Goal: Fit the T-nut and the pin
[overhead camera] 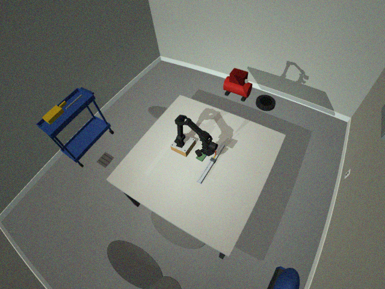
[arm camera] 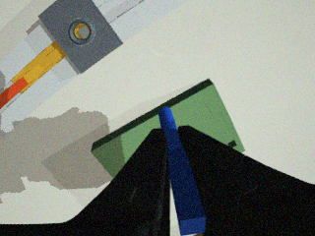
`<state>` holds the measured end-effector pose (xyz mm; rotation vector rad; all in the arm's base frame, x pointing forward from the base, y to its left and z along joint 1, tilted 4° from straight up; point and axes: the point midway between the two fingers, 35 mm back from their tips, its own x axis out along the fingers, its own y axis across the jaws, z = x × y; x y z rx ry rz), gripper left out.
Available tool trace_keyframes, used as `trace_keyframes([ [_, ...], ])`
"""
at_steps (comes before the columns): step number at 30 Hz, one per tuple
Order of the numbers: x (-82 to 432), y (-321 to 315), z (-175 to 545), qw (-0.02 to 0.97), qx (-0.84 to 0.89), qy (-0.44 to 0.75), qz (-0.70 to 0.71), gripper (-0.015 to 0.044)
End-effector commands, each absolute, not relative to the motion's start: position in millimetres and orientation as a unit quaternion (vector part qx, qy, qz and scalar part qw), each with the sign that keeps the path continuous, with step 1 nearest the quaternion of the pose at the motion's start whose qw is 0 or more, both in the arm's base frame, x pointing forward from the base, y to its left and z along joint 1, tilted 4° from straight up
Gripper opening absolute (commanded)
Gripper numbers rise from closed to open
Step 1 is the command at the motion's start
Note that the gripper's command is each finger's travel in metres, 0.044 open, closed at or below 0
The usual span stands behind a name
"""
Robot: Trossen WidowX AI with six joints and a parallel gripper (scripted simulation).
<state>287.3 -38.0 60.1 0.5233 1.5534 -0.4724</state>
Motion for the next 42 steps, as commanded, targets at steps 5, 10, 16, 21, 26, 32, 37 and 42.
trace_keyframes([
  [5, 311, -32, 58, 0.657, 0.224, 0.691, -0.199, -0.0150],
  [10, 326, -28, 55, 0.658, 0.221, 0.693, -0.195, -0.0150],
  [16, 344, -23, 52, 0.658, 0.216, 0.695, -0.191, -0.0150],
  [21, 347, -21, 48, 0.659, 0.215, 0.696, -0.190, -0.0150],
  [26, 339, -22, 28, 0.659, 0.214, 0.696, -0.189, -0.0150],
  [32, 337, -21, 21, 0.659, 0.213, 0.697, -0.189, -0.0150],
  [37, 347, -21, 21, 0.659, 0.214, 0.696, -0.188, -0.0150],
  [42, 344, -21, 21, 0.659, 0.213, 0.696, -0.188, -0.0150],
])
